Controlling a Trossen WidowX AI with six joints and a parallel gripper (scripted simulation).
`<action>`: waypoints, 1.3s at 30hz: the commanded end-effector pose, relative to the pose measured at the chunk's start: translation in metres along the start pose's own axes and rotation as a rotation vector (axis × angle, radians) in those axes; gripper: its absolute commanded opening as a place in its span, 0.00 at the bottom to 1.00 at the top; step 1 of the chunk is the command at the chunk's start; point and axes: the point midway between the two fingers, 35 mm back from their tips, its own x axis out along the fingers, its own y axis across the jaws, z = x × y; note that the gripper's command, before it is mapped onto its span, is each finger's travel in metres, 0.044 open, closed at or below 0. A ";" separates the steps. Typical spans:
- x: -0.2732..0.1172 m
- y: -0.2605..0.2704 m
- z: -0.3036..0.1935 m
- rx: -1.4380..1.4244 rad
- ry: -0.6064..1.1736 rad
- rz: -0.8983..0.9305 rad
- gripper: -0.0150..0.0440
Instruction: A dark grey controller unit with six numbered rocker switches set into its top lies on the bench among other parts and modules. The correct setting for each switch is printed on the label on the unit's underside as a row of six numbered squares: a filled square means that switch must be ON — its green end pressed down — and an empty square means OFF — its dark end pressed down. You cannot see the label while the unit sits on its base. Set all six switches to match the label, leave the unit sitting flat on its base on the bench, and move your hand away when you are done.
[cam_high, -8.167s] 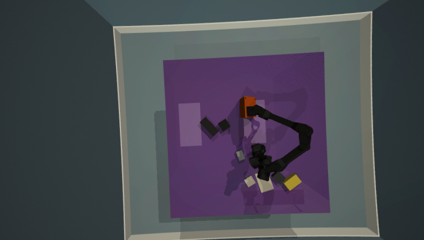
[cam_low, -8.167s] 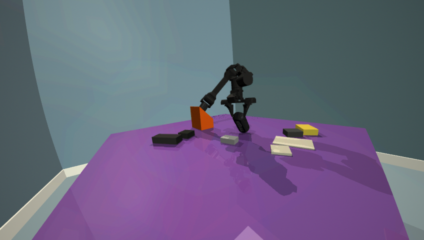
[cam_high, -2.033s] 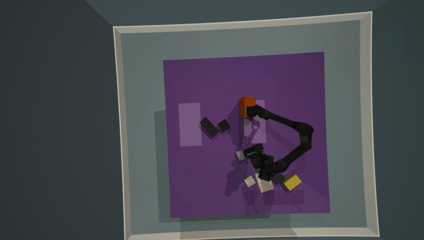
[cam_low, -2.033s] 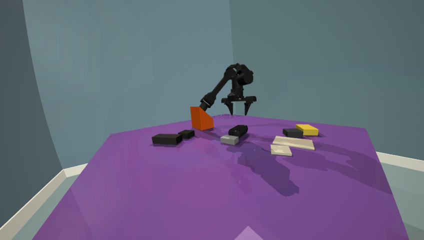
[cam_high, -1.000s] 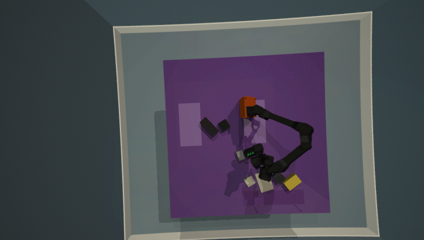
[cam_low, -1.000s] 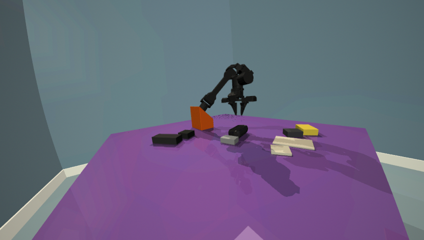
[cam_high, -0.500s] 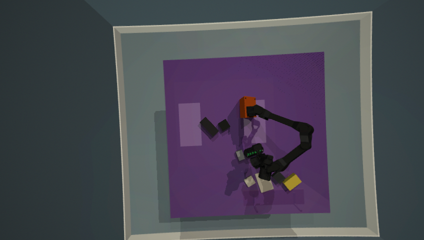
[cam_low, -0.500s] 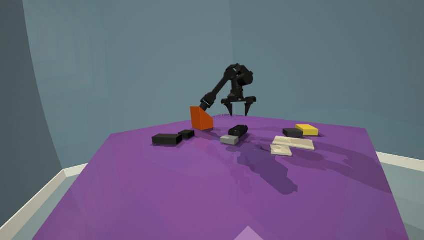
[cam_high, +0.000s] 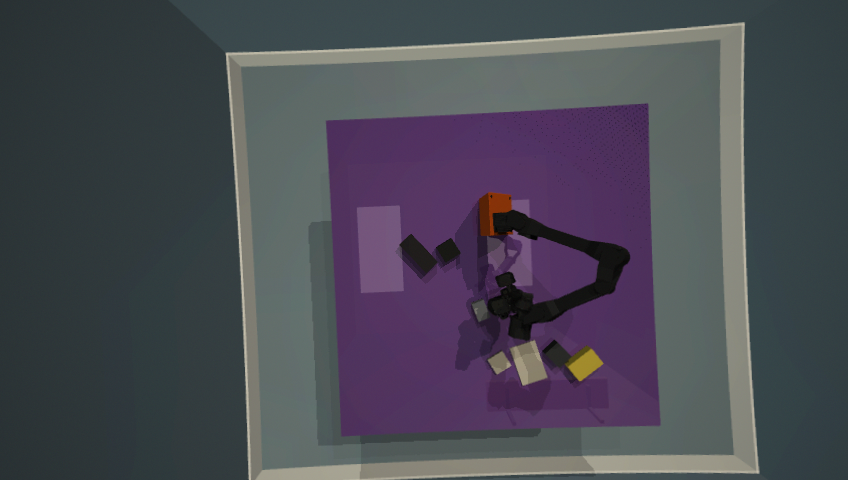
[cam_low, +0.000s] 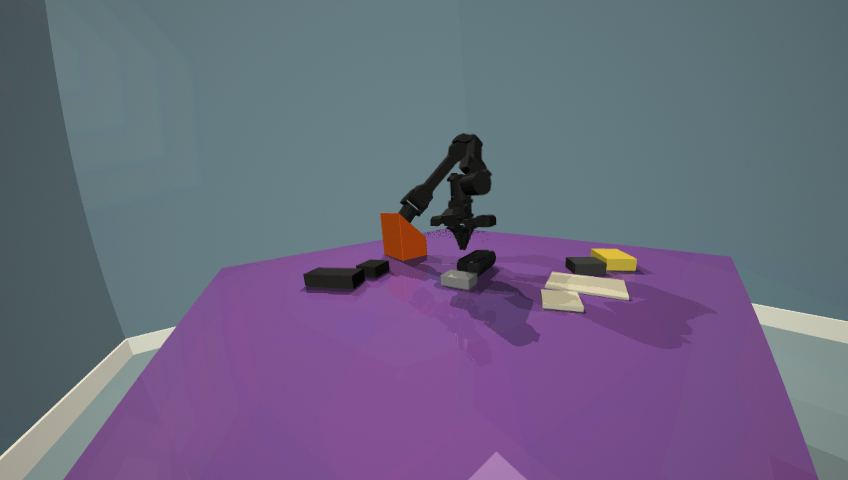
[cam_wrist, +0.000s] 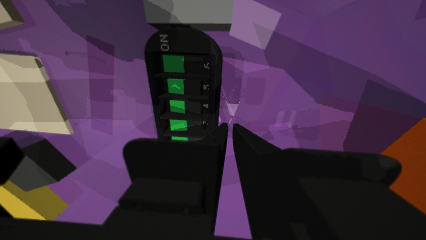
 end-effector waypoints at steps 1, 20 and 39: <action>0.001 -0.001 -0.001 0.003 0.002 0.002 0.25; -0.001 -0.001 -0.001 -0.001 -0.001 0.000 0.30; -0.050 -0.001 0.000 0.000 -0.002 -0.001 0.34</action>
